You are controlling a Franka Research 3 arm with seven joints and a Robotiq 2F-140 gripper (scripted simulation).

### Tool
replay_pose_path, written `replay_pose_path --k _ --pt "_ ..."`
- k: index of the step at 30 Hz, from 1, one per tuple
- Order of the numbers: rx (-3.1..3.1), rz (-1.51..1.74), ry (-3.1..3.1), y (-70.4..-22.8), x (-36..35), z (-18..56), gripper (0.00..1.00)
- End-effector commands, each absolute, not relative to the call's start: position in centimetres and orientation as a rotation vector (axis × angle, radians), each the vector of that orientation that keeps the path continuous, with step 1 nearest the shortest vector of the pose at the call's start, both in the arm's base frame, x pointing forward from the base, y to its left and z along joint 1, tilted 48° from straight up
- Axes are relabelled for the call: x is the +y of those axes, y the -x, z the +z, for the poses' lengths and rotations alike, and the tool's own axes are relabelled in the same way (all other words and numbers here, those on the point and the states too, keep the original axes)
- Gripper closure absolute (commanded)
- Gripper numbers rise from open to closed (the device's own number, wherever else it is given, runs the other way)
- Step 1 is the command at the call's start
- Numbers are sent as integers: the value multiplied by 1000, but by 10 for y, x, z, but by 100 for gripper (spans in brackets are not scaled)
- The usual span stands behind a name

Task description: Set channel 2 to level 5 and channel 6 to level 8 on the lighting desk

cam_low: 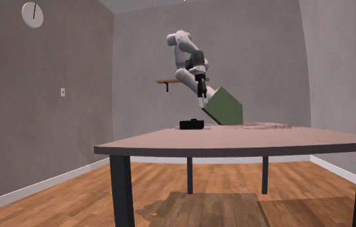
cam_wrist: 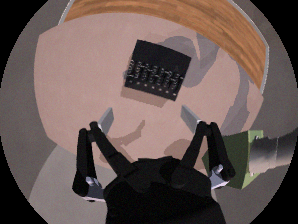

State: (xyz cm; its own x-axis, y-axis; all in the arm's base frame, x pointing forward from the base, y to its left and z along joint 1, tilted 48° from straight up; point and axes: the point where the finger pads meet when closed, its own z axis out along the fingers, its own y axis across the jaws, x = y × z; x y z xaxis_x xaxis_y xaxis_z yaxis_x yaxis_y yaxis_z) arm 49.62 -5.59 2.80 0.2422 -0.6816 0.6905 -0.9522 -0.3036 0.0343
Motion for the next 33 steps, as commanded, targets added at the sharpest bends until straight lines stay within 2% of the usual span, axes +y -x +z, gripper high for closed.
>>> replay_pose_path --k 1,7,33 --pt "-1173 663 -2195 -486 -74 69 0" --pt "-1009 614 -2246 -486 -91 101 0" --pt "-114 228 -2331 -486 -91 102 0"
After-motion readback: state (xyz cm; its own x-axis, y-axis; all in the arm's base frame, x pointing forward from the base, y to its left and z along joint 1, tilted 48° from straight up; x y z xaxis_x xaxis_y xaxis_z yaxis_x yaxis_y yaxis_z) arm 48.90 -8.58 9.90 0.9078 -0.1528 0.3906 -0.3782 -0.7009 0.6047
